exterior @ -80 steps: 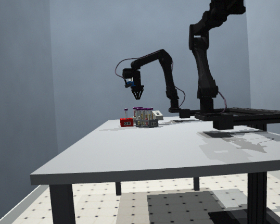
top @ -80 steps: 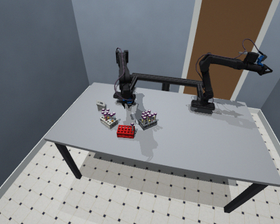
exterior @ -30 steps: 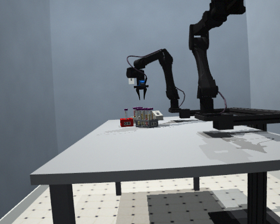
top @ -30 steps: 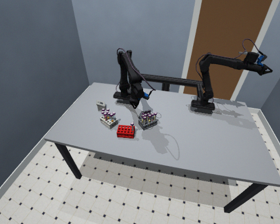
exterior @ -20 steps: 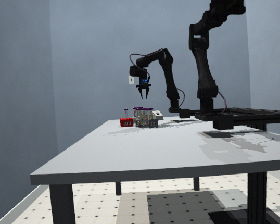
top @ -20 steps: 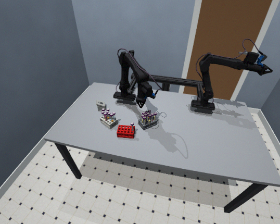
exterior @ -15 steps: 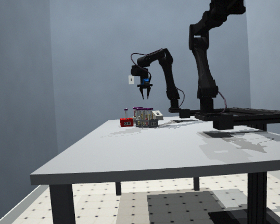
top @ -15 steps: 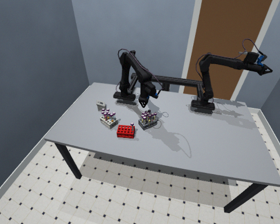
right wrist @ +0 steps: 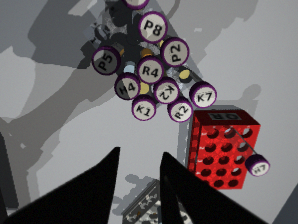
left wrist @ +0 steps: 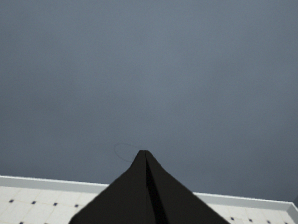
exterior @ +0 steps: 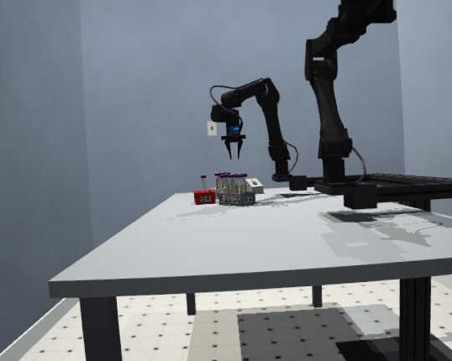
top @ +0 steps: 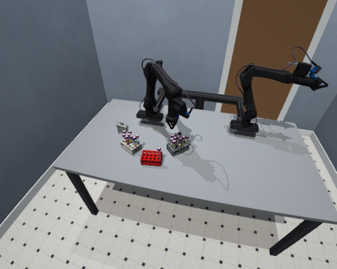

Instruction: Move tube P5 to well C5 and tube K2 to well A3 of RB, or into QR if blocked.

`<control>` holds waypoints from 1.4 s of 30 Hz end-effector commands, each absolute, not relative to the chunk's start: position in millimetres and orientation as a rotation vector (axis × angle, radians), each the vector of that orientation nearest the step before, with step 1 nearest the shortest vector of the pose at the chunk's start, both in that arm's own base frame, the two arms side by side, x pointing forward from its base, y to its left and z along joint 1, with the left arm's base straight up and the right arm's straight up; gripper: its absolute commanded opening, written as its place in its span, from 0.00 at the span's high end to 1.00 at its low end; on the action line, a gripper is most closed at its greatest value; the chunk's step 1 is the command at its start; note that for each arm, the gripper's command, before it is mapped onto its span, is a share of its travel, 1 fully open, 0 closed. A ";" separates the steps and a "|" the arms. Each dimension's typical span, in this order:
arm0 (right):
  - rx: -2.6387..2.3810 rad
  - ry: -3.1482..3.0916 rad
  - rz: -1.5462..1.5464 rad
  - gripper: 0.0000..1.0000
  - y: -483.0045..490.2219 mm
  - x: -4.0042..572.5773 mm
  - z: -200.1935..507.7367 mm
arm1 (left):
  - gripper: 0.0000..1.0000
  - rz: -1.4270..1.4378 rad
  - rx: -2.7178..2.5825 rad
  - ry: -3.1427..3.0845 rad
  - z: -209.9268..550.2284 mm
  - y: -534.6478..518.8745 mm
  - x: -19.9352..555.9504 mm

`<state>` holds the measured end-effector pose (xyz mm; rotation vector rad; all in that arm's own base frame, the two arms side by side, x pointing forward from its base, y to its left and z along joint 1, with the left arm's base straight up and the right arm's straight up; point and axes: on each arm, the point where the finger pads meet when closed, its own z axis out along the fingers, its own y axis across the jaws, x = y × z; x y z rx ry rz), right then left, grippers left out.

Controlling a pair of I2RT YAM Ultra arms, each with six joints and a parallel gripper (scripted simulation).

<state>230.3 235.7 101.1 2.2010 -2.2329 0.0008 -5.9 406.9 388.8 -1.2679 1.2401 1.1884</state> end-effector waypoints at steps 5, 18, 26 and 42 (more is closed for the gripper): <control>2.195 -2.222 0.002 0.70 231.1 232.2 82.1 | 1.00 1.221 -1.221 1.202 415.9 397.8 -7.3; 2.194 -2.223 0.002 0.70 231.0 234.2 62.0 | 1.00 1.221 -1.221 1.202 415.9 397.8 -7.3; 2.193 -2.227 0.002 0.70 231.1 235.4 48.9 | 1.00 1.221 -1.221 1.202 415.9 397.8 -7.3; 2.218 -2.254 0.002 0.70 234.4 239.6 47.4 | 1.00 1.221 -1.221 1.202 415.9 397.8 -7.3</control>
